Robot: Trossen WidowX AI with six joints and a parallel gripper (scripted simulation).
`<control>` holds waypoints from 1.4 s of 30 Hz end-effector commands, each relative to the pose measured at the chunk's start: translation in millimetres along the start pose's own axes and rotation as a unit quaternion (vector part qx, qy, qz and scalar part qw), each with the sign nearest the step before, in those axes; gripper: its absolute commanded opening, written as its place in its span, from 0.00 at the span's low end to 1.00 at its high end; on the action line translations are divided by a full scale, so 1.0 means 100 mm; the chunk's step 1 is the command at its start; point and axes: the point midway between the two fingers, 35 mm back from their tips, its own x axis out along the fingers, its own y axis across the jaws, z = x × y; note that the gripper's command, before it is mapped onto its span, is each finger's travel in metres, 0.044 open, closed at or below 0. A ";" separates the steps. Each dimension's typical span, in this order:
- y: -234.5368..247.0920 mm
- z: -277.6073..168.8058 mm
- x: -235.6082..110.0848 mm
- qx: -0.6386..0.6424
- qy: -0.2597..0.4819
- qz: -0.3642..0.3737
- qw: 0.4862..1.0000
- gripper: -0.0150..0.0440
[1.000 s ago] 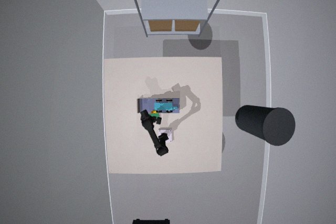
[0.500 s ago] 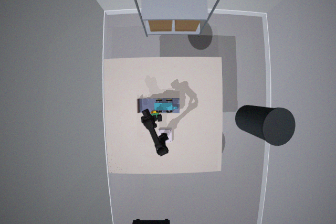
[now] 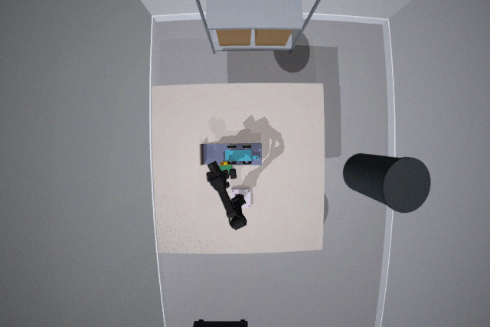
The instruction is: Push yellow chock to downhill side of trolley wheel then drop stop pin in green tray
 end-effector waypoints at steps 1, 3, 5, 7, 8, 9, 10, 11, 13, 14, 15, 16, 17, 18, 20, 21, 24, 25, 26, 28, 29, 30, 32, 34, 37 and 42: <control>-0.01 0.01 0.03 0.003 0.002 -0.017 1.000 0.25; -0.02 0.01 0.08 0.003 0.002 -0.039 0.999 0.25; -0.04 0.01 0.14 0.003 0.002 -0.058 0.998 0.25; -0.06 0.01 0.20 0.003 0.003 -0.073 0.997 0.25; -0.07 0.01 0.23 0.003 0.003 -0.079 0.997 0.25; -0.09 0.01 0.27 0.003 0.004 -0.083 0.997 0.25; -0.10 0.01 0.30 0.003 0.004 -0.086 0.996 0.25; -0.12 0.01 0.33 0.003 0.004 -0.087 0.996 0.25; -0.15 0.01 0.39 0.003 0.004 -0.088 0.996 0.25; -0.16 0.01 0.42 0.003 0.004 -0.088 0.996 0.25; -0.18 0.01 0.45 0.003 0.004 -0.088 0.996 0.25; -0.19 0.01 0.47 0.003 0.004 -0.089 0.996 0.25; -0.21 0.01 0.50 0.003 0.004 -0.089 0.996 0.25; -0.23 0.01 0.53 0.003 0.004 -0.089 0.996 0.25; -0.26 0.01 0.58 0.003 0.004 -0.089 0.996 0.25; -0.28 0.01 0.61 0.003 0.004 -0.089 0.996 0.25; -0.30 0.01 0.64 0.003 0.004 -0.089 0.996 0.25; -0.30 0.01 0.64 0.003 0.004 -0.089 0.996 0.25; -0.29 0.01 0.64 0.003 0.004 -0.089 0.996 0.30; -0.29 0.01 0.64 0.003 0.004 -0.089 0.996 0.39; -0.28 0.01 0.64 0.003 0.004 -0.089 0.996 0.43; -0.27 0.01 0.64 0.003 0.004 -0.089 0.996 0.48; -0.25 0.01 0.64 0.003 0.004 -0.089 0.996 0.57; -0.24 0.01 0.65 0.003 0.004 -0.089 0.996 0.58; -0.22 0.01 0.66 0.003 0.004 -0.089 0.996 0.58; -0.18 0.02 0.67 0.003 0.004 -0.089 0.996 0.58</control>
